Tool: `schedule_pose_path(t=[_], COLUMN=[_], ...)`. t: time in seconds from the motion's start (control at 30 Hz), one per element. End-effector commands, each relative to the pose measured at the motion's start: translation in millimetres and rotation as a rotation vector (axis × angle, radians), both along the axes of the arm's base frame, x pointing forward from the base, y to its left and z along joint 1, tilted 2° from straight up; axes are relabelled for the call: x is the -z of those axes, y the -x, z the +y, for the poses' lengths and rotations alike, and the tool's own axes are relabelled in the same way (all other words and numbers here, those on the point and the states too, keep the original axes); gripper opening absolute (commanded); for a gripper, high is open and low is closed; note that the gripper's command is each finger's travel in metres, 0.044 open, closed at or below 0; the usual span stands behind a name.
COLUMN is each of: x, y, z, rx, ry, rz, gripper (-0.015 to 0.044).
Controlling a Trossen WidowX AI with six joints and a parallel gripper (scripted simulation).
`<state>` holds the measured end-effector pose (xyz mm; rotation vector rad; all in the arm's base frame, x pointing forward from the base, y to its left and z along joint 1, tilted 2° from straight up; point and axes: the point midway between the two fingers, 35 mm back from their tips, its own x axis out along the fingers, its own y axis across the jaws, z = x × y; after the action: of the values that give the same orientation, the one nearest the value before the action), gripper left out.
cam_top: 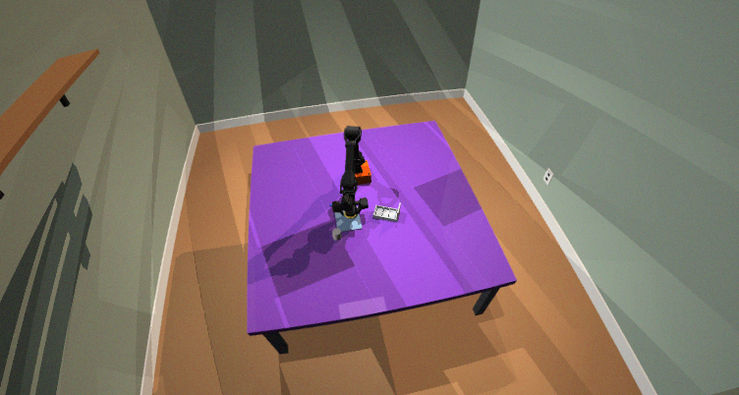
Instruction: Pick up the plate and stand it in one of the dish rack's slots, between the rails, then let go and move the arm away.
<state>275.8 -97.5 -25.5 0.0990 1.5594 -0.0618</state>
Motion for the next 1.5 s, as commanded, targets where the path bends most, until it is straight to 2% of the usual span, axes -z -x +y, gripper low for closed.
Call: schedule_pose_path(t=[0.0, 0.1, 0.47, 0.6, 0.87, 1.47], x=[2.4, 2.4, 2.4, -4.7, -45.3, -132.4], y=[2.2, 2.2, 2.2, -0.1, -9.4, -14.2], z=[1.3, 1.3, 1.3, 0.2, -4.5, -9.1], rx=[0.006, 0.006, 0.006, 0.006, 0.006, 0.006], ry=[-0.005, -0.005, -0.005, -0.005, -0.004, -0.004], rz=[0.005, 0.005, 0.005, 0.005, 0.004, 0.004], gripper=[0.0395, 0.0395, 0.0322, 0.0217, 0.0007, 0.0])
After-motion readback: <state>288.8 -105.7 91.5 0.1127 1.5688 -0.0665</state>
